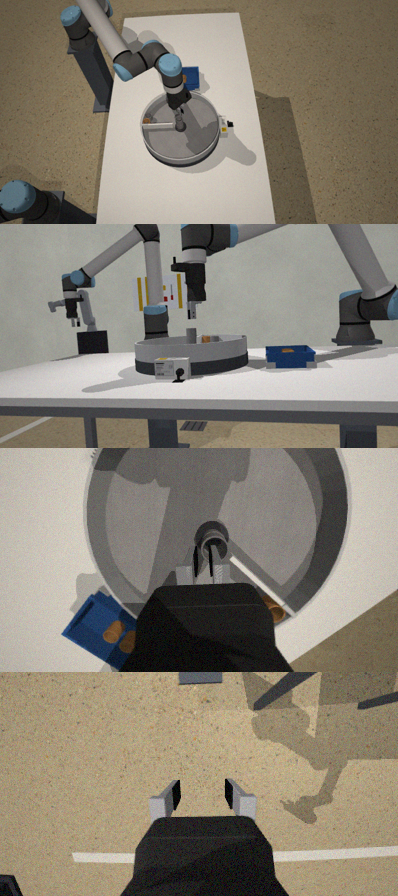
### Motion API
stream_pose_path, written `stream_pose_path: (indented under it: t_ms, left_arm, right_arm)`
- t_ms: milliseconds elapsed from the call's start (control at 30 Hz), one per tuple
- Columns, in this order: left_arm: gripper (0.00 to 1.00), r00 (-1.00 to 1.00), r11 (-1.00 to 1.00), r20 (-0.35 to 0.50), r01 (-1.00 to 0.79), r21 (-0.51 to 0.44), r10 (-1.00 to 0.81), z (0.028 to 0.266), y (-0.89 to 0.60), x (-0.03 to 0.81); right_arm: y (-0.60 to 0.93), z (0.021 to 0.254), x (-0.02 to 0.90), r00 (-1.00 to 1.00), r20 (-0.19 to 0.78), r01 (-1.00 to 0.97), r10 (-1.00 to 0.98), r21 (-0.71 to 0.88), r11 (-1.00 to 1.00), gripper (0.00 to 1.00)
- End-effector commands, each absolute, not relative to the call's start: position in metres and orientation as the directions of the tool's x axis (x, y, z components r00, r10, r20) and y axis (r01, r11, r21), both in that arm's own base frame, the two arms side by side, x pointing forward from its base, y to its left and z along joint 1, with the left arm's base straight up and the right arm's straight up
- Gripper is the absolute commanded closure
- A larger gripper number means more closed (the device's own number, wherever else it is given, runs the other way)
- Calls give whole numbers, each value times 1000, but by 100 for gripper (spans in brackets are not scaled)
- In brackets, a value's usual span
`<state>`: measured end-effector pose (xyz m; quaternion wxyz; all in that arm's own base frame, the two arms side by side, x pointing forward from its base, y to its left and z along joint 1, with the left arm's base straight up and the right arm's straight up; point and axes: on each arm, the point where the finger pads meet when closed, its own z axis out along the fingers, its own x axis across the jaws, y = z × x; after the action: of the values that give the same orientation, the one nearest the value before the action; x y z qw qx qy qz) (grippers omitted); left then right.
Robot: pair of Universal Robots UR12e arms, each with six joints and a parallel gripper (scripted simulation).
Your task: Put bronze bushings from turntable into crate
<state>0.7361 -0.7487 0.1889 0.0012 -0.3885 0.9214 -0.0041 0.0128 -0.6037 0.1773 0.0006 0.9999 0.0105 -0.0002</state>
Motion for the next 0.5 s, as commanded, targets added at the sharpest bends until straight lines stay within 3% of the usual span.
stream_pose_path:
  t_ms: [0,467]
  left_arm:
    - [62,-699,699,0,-715,3,-715,180,-748,733]
    - [62,-699,699,1,-715,-2,-715,184,-749,734]
  right_arm:
    - [-604,177,13,1000,0,22,22,0,-1000,0]
    - [-604,177,13,1000,0,22,22,0,-1000,0]
